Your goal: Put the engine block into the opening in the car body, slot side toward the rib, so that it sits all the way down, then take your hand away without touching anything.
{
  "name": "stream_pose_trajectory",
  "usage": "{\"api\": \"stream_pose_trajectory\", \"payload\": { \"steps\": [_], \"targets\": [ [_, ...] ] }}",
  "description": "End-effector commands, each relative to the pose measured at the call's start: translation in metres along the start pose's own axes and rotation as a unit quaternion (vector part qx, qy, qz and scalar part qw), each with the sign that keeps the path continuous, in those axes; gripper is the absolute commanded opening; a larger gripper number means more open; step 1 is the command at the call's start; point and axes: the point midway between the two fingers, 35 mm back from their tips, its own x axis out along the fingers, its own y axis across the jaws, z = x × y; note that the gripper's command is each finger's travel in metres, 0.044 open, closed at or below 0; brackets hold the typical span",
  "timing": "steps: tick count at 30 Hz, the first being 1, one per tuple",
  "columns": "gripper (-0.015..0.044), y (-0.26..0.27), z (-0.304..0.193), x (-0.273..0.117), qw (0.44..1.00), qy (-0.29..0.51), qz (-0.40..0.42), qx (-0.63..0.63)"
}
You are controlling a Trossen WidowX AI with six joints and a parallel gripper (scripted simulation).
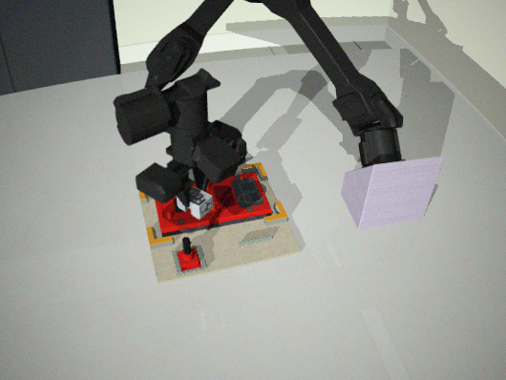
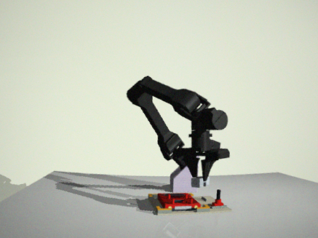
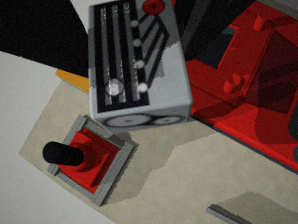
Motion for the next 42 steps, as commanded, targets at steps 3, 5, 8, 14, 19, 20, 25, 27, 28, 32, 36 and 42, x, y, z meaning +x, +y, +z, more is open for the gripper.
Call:
{"api": "stream_pose_trajectory", "payload": {
  "steps": [3, 5, 8, 14, 19, 20, 25, 27, 28, 32, 36, 42],
  "targets": [
    [0.0000, 0.007, -0.011, 0.005, 0.996, 0.003, 0.002, -0.094],
    [0.0000, 0.010, -0.014, 0.006, 0.993, 0.004, 0.003, -0.122],
    [0.0000, 0.013, -0.019, 0.009, 0.987, 0.005, 0.004, -0.163],
    [0.0000, 0.020, -0.028, 0.013, 0.969, 0.006, 0.007, -0.246],
    [0.0000, 0.026, -0.036, 0.017, 0.949, 0.006, 0.011, -0.314],
    [0.0000, 0.028, -0.037, 0.018, 0.945, 0.006, 0.011, -0.327],
    [0.0000, 0.034, -0.045, 0.021, 0.919, 0.006, 0.015, -0.393],
    [0.0000, 0.036, -0.048, 0.023, 0.908, 0.006, 0.017, -0.418],
    [0.0000, 0.037, -0.049, 0.023, 0.903, 0.006, 0.017, -0.429],
    [0.0052, 0.038, -0.050, 0.024, 0.897, 0.006, 0.018, -0.442],
    [0.0157, 0.038, -0.050, 0.024, 0.886, 0.005, 0.018, -0.462],
    [0.0159, 0.038, -0.050, 0.024, 0.884, 0.005, 0.018, -0.467]
  ]
}}
